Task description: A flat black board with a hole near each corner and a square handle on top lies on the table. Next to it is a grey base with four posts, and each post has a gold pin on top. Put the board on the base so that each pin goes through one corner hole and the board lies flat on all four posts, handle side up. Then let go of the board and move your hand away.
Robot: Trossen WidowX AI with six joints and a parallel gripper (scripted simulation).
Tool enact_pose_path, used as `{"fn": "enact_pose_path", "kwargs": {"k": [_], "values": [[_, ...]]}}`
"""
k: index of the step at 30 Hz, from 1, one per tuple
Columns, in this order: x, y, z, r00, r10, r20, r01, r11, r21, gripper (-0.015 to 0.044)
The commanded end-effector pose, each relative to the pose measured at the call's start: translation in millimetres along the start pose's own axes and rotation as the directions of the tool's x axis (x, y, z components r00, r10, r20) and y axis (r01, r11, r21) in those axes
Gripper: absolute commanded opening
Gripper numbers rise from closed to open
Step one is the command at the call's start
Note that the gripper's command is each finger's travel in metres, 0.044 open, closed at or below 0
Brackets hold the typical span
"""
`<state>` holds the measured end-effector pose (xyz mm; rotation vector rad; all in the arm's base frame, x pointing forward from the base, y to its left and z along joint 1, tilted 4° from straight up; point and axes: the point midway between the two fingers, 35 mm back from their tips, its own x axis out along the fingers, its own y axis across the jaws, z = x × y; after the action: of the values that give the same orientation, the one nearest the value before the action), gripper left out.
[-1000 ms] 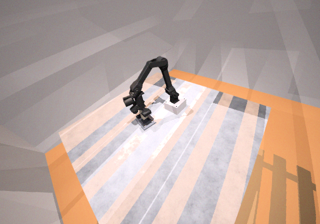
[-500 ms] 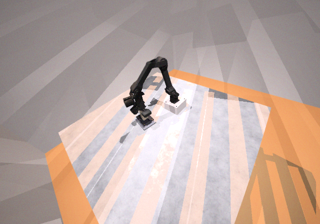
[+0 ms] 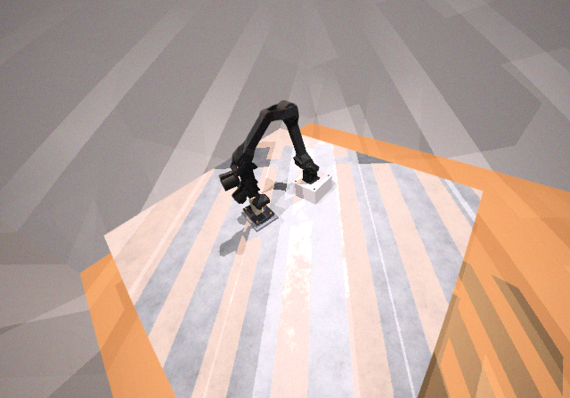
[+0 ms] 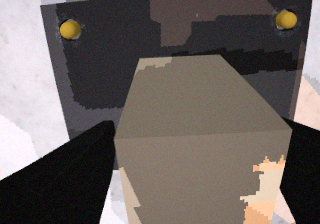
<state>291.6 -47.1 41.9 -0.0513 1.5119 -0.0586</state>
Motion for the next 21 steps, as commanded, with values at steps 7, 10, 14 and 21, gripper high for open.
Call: {"fn": "enact_pose_path", "kwargs": {"k": [7, 10, 14, 21], "values": [[-25.8, -0.2, 0.6, 1.000, 0.000, 0.000, 0.000, 1.000, 0.000, 0.0440], [-39.2, -0.1, -0.2, 1.000, 0.000, 0.000, 0.000, 1.000, 0.000, 0.0440], [-40.1, -0.1, -0.2, 1.000, 0.000, 0.000, 0.000, 1.000, 0.000, 0.0440], [-84.6, 0.3, -4.1, 1.000, 0.000, -0.003, 0.000, 1.000, -0.003, 0.0440]]}}
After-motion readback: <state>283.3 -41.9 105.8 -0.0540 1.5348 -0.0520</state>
